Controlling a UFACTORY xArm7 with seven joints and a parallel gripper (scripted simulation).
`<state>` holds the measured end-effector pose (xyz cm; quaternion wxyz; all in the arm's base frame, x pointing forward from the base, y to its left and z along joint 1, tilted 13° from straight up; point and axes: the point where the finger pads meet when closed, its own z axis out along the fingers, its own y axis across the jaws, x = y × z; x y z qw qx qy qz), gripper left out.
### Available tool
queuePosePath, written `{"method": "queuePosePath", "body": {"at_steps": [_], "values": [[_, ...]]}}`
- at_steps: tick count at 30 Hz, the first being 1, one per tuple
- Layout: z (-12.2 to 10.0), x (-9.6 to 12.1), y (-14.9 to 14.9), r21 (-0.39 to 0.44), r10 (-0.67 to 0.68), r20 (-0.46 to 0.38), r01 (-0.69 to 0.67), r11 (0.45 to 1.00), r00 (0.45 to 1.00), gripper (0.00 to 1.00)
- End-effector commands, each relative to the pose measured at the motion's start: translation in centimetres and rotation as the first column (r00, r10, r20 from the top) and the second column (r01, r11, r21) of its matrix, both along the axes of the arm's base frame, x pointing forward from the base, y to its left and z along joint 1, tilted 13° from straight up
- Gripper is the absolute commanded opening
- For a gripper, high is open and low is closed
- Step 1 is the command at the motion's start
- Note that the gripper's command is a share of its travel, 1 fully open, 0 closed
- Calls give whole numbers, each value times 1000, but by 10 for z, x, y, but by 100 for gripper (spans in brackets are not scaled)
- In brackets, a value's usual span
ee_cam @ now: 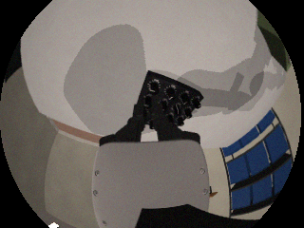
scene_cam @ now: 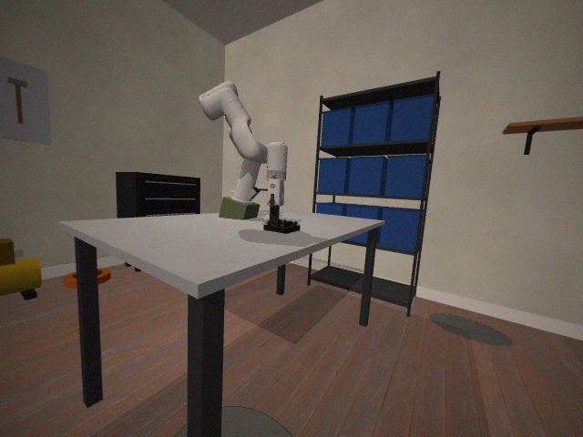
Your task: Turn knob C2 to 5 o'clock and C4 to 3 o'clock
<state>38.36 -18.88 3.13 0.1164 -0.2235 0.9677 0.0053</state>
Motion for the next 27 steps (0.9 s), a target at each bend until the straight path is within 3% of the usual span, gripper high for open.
{"method": "queuePosePath", "body": {"at_steps": [1, 22, 23, 27], "values": [[1, 1, -1, 4, -33, 0, 33, 999, 999, 8], [1, 1, -1, 8, -48, -1, 48, 999, 999, 8], [1, 1, -1, 8, -48, -1, 48, 999, 999, 19], [1, 1, -1, 8, -48, -1, 48, 999, 999, 19]]}}
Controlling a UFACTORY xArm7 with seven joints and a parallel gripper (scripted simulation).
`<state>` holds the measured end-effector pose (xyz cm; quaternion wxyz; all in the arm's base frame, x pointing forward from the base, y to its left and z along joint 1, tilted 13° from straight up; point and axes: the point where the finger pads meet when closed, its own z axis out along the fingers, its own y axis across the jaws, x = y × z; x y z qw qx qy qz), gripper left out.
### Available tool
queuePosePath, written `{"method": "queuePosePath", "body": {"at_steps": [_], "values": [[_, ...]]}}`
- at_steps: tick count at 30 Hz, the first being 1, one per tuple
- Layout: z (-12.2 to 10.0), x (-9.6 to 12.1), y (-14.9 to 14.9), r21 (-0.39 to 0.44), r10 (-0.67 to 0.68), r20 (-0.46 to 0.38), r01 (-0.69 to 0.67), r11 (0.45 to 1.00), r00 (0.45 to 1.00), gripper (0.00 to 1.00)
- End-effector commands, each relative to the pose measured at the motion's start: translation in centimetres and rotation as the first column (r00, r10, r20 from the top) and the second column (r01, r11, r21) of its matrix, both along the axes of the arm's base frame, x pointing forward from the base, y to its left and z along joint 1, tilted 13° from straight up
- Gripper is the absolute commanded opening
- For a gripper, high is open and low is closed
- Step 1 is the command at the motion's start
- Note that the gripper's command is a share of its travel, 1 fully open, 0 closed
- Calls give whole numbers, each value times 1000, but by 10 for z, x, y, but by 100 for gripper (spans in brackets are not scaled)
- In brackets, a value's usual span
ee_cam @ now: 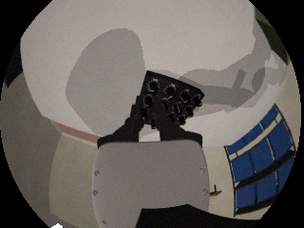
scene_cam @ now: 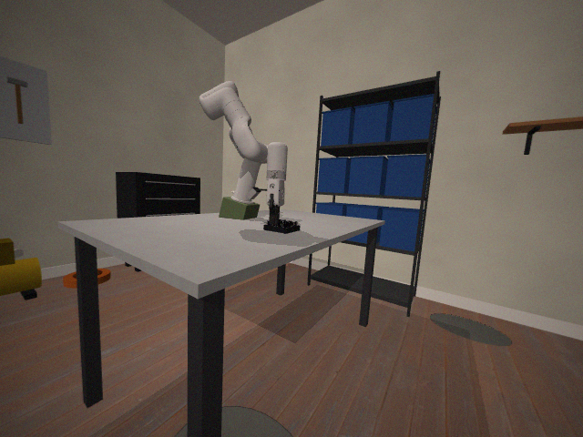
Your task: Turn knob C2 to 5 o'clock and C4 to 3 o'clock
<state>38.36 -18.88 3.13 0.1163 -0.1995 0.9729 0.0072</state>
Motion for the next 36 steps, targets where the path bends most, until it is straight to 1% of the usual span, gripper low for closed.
{"method": "queuePosePath", "body": {"at_steps": [1, 19, 25, 27, 36], "values": [[1, 1, 0, -2, 0, 2, 0, 1000, 1000, 19], [2, 0, -1, -2, 0, 2, 0, 1000, 1000, 19], [13, -2, -1, -2, 0, 2, 0, 1000, 1000, 19], [13, -2, -1, -2, 0, 2, 0, 1000, 1000, 19], [34, -7, -3, -2, 0, 2, 0, 1000, 1000, 19]]}}
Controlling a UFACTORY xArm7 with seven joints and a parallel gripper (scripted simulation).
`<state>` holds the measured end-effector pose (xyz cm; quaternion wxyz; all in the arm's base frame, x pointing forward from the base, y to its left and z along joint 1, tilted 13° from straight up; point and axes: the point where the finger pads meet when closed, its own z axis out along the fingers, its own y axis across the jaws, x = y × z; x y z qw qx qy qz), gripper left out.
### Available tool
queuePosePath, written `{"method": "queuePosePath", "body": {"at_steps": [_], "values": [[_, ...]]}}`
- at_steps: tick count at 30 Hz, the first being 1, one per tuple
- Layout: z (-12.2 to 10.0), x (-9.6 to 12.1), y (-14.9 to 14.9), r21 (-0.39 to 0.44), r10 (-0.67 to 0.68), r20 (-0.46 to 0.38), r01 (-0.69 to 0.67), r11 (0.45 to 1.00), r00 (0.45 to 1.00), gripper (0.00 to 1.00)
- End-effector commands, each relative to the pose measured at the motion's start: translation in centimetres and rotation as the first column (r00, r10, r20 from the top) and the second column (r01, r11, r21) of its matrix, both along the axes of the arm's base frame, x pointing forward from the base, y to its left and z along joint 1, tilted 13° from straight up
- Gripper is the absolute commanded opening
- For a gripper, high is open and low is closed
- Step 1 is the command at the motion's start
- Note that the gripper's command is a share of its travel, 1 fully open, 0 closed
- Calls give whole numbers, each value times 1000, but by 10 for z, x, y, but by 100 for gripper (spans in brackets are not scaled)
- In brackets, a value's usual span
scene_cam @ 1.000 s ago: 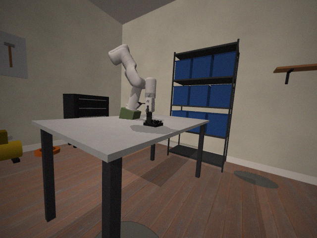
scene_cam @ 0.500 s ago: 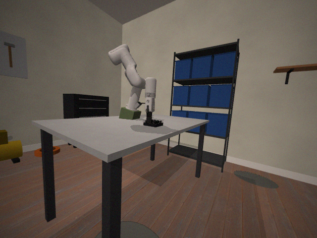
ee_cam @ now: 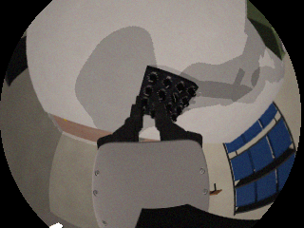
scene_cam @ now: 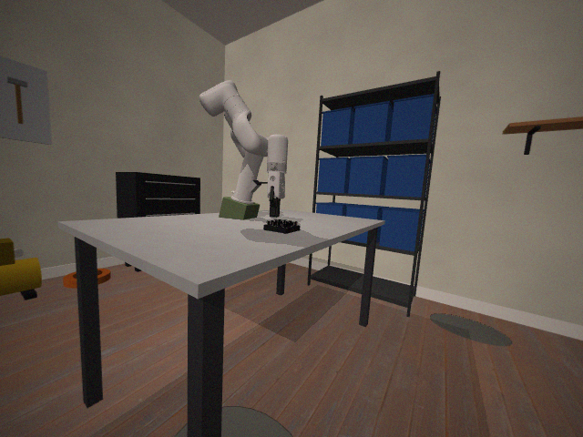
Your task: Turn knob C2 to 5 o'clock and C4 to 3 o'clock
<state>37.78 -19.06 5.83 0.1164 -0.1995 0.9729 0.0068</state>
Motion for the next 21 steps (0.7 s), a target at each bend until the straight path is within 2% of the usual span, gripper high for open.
{"method": "queuePosePath", "body": {"at_steps": [1, 16, 17, 21], "values": [[8, -1, -1, -1, 0, 2, 0, 1000, 1000, 19], [9, -1, -1, -1, 0, 2, 0, 1000, 1000, 19], [9, -1, -1, -1, 0, 2, 0, 1000, 1000, 100], [12, -2, -1, -1, 0, 2, 0, 1000, 1000, 100]]}}
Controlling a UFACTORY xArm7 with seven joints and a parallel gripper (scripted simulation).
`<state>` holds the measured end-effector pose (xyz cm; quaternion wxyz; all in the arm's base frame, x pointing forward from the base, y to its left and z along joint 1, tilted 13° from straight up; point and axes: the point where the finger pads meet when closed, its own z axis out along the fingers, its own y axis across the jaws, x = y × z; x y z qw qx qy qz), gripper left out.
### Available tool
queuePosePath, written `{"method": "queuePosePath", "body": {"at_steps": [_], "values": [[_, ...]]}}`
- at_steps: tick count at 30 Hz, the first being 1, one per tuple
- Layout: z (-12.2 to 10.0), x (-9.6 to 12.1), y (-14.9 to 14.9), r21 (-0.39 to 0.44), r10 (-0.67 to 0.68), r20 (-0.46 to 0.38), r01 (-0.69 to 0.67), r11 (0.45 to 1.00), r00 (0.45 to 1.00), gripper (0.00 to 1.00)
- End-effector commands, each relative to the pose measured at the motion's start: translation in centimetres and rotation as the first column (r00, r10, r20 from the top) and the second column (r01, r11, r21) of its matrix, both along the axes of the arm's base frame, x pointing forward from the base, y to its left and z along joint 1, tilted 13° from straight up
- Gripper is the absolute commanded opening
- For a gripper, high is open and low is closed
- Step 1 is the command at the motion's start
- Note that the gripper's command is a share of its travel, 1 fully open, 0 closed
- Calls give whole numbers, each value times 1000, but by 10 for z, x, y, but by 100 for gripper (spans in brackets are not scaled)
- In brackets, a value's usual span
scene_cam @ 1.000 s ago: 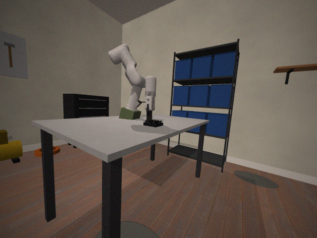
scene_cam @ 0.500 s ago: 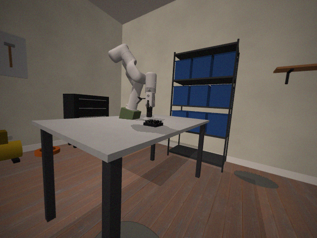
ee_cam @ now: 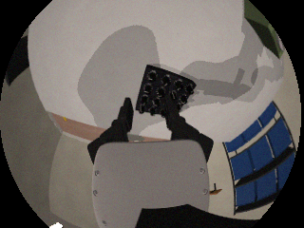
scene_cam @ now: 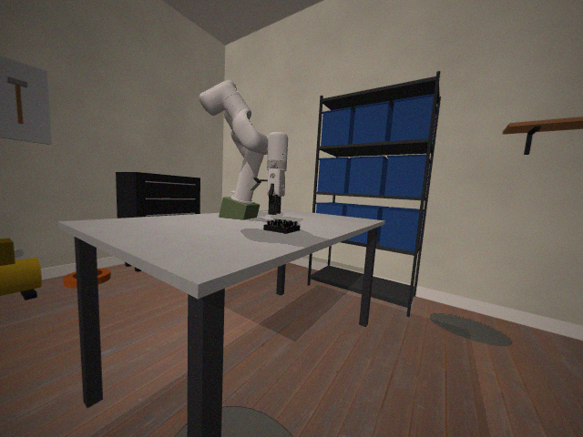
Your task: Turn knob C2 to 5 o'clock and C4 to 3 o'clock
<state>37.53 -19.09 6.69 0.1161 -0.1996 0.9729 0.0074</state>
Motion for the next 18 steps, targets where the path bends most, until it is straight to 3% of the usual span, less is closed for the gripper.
{"method": "queuePosePath", "body": {"at_steps": [1, 7, 18], "values": [[6, 0, -1, -2, 0, 3, 0, 1000, 1000, 100], [21, -4, -2, -2, -1, 3, 1, 1000, 1000, 100], [90, -20, -6, -2, -1, 3, 1, 1000, 1000, 100]]}}
